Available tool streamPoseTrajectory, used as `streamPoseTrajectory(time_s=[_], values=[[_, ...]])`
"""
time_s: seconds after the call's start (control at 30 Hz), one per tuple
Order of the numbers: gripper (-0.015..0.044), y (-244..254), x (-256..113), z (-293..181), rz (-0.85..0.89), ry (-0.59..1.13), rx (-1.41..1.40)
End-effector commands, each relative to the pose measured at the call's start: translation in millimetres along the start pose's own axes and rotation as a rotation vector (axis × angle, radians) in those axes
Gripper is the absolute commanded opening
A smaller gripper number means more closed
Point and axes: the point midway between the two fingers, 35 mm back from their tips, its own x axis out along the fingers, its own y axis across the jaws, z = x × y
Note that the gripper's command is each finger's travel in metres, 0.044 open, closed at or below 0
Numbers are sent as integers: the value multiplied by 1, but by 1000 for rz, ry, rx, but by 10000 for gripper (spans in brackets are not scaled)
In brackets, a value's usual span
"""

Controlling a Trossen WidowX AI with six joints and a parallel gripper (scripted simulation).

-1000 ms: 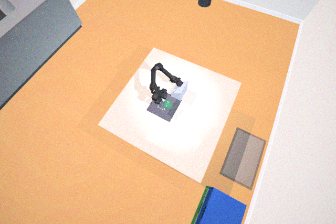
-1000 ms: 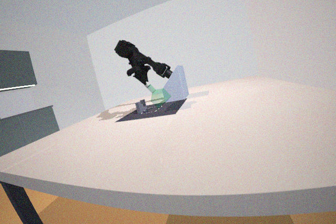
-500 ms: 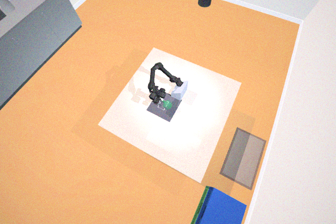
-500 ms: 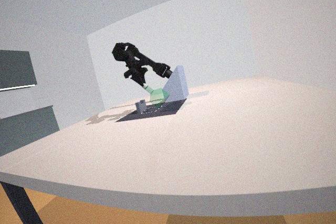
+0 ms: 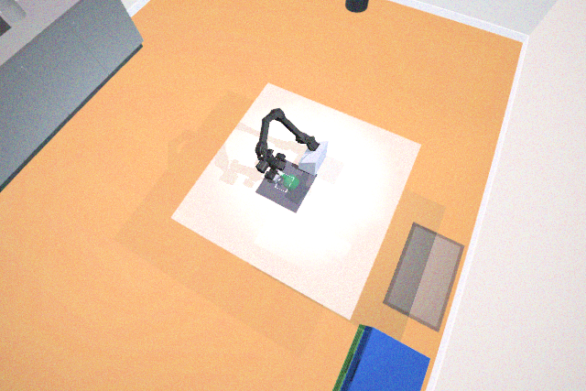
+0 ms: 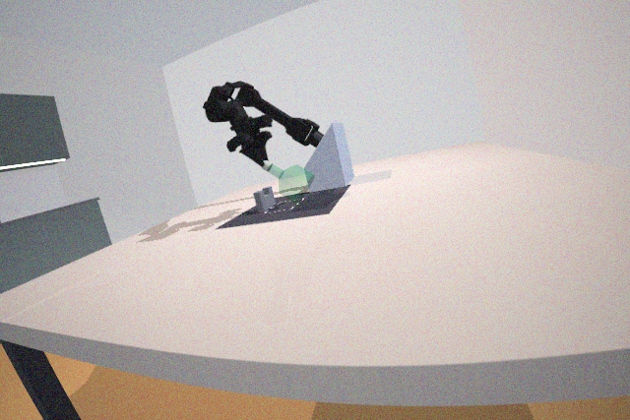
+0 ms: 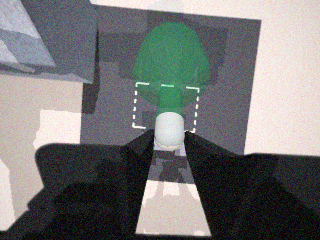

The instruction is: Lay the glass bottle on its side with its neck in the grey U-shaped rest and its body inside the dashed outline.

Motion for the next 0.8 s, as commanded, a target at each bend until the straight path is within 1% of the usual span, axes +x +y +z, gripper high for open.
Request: streamPoseTrajectory(time_s=[0.0, 0.77], values=[[111, 1, 2, -8, 1, 6, 2], [111, 1, 13, -37, -8, -10, -1]])
